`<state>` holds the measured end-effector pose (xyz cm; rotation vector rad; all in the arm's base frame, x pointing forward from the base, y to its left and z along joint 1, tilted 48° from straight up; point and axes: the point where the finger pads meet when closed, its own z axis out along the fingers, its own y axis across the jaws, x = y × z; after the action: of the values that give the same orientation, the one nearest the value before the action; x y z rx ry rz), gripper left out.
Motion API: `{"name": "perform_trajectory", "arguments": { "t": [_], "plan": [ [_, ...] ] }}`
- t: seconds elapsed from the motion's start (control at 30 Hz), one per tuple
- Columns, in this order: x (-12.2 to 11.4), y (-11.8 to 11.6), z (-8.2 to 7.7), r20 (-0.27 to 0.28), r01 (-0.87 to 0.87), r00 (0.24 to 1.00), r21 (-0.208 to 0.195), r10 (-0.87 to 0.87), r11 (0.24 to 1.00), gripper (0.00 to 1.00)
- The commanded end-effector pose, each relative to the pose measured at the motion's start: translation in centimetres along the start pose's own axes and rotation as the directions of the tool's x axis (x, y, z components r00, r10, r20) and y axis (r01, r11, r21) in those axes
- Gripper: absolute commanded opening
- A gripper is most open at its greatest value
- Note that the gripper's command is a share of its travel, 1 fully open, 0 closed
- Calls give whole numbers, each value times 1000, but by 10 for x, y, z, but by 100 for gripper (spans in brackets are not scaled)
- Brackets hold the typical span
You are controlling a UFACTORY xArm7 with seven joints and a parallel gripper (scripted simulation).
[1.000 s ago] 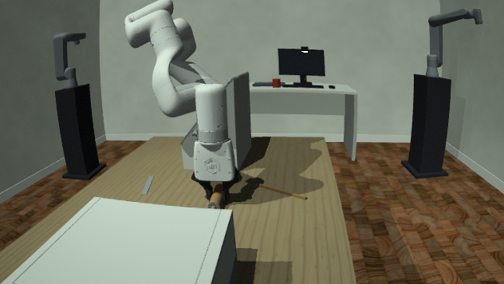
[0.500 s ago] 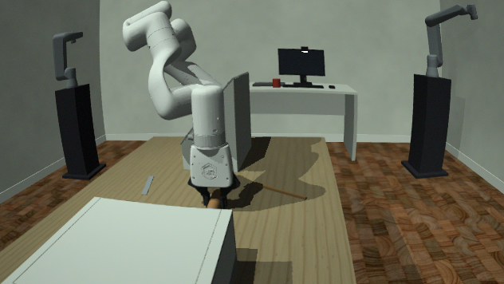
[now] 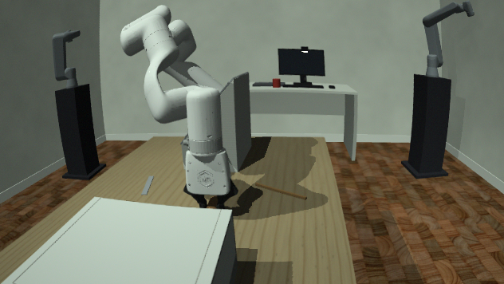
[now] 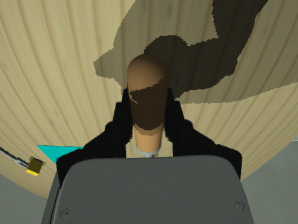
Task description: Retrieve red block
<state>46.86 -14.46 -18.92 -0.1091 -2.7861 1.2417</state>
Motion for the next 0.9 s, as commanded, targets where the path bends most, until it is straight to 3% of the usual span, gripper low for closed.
{"name": "perform_trajectory", "arguments": {
  "t": [0.0, 0.87],
  "plan": [
    [-11, 2, -2, 3, 0, 1000, -2, 0, 1000, 0],
    [-76, 2, -2, 3, 0, 1000, -2, 0, 1000, 0]
  ]
}}
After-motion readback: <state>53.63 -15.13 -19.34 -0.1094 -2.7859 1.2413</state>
